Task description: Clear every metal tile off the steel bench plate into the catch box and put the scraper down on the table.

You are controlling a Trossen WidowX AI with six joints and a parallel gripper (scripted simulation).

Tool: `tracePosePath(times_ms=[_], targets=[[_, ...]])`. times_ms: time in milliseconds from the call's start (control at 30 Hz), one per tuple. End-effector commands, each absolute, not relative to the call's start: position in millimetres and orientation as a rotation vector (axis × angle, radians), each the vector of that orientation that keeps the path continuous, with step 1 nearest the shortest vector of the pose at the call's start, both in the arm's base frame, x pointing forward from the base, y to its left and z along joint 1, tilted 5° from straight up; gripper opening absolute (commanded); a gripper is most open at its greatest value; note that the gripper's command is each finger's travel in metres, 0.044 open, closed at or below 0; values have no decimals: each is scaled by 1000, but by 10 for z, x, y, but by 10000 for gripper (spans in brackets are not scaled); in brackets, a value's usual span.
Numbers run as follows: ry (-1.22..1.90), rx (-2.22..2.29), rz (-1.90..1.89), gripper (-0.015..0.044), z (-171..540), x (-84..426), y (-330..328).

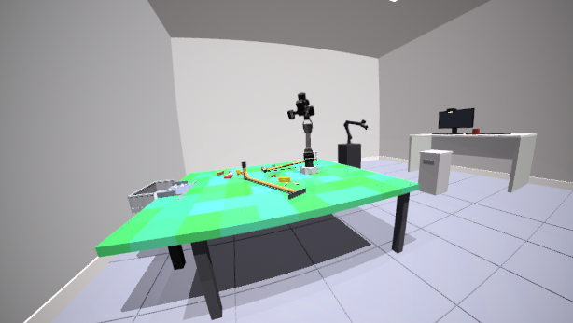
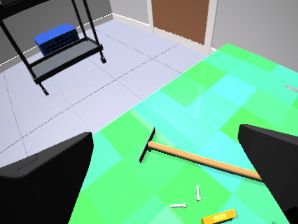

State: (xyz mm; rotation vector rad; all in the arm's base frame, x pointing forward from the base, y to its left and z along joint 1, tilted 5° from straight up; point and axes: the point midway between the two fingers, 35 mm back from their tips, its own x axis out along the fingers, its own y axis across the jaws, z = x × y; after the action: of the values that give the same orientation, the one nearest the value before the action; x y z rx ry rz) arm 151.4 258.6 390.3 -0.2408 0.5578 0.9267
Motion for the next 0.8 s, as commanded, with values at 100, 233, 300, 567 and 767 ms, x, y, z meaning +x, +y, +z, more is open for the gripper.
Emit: tracePosePath(times_ms=[100, 233, 300, 567, 767], targets=[[478, -190, 916, 440, 4107, 1829, 2758], [434, -172, 907, 440, 4197, 2020, 2834], [412, -165, 901, 440, 4242, 2118, 2866], [317, -142, 877, 440, 4414, 2528, 2956], [243, -133, 855, 440, 4536, 2848, 2979]])
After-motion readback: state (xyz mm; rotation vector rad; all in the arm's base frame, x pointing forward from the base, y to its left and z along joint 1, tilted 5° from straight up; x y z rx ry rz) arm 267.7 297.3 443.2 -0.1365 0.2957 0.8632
